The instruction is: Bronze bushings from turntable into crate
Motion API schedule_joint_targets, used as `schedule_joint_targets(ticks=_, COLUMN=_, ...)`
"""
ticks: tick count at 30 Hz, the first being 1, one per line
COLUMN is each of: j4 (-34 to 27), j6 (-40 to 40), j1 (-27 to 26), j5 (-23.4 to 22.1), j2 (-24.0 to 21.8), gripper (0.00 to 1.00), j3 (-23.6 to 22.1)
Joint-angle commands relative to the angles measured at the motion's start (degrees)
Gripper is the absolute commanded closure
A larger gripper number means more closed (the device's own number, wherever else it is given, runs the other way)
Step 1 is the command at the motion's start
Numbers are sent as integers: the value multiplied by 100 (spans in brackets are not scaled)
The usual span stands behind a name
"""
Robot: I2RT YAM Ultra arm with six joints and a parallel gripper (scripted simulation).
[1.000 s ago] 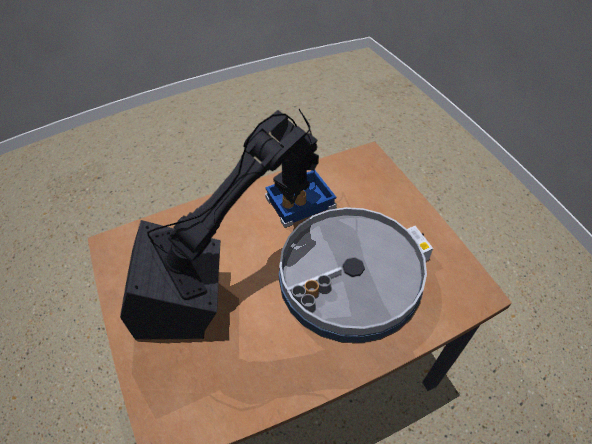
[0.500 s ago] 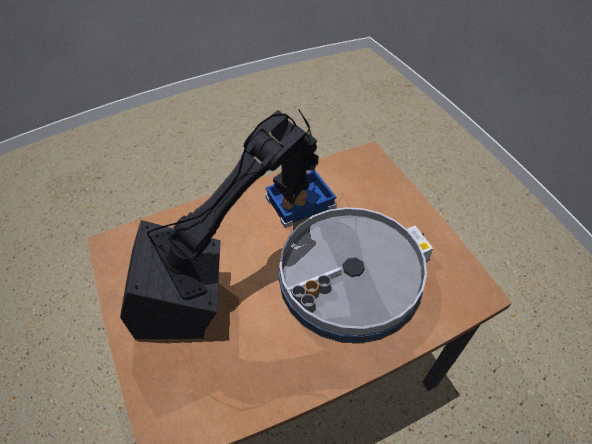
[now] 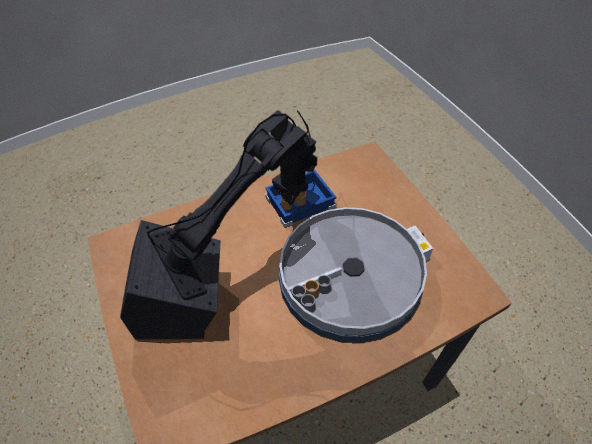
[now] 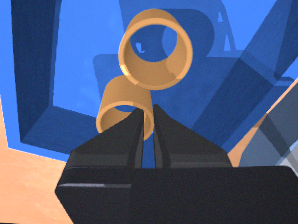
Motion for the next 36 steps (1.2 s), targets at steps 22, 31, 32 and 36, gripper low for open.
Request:
schedule_joint_targets(ticks=22, j4=81, j6=-24, j1=103, j5=-11, j2=-191, gripper=100, j3=-139)
schedule_joint_targets(ticks=31, j4=81, j6=-24, j1=103, j5=-11, j2=-191, gripper=100, j3=-139)
schedule_joint_targets(ticks=32, j4=81, j6=-24, j1=103, j5=-11, j2=-191, gripper=100, j3=-139)
schedule_joint_targets(ticks=36, j4=81, j6=-24, j1=103, j5=-11, j2=-191, gripper=100, j3=-139)
